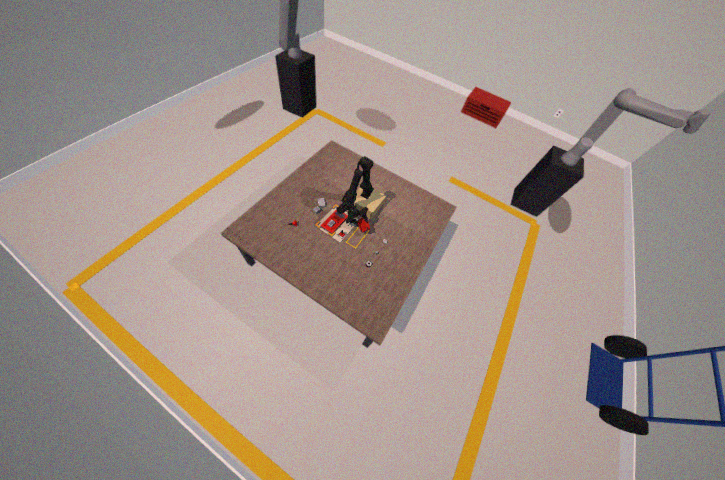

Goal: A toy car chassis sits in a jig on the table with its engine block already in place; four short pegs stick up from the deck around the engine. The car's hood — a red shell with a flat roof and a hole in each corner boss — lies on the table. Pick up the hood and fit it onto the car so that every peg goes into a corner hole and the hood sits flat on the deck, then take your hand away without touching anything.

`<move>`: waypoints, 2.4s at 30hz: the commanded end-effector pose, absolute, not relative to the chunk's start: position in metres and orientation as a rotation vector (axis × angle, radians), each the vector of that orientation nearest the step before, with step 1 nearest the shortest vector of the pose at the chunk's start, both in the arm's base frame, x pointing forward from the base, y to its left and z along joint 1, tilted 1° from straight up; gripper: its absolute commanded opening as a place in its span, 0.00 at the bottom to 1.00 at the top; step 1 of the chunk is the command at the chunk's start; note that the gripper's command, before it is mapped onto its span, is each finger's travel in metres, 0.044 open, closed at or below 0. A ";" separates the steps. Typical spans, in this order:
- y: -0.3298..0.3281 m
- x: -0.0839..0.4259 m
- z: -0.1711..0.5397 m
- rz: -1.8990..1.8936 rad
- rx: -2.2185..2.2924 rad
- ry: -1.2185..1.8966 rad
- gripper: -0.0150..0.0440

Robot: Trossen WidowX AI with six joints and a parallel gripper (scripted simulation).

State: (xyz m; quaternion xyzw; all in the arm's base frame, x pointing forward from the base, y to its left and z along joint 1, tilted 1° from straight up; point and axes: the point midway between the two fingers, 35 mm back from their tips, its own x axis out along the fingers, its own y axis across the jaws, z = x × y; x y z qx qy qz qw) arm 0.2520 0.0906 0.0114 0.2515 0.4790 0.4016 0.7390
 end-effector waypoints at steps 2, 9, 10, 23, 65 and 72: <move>0.091 0.252 0.012 0.816 0.663 1.113 0.25; 0.091 0.252 0.012 0.703 0.840 1.210 0.25; 0.091 0.252 0.012 0.686 0.865 1.224 0.25; 0.091 0.252 0.011 0.446 1.192 1.384 0.25; 0.074 0.248 -0.039 -0.507 2.119 1.677 0.25; 0.076 0.249 -0.033 -0.459 2.108 1.680 0.34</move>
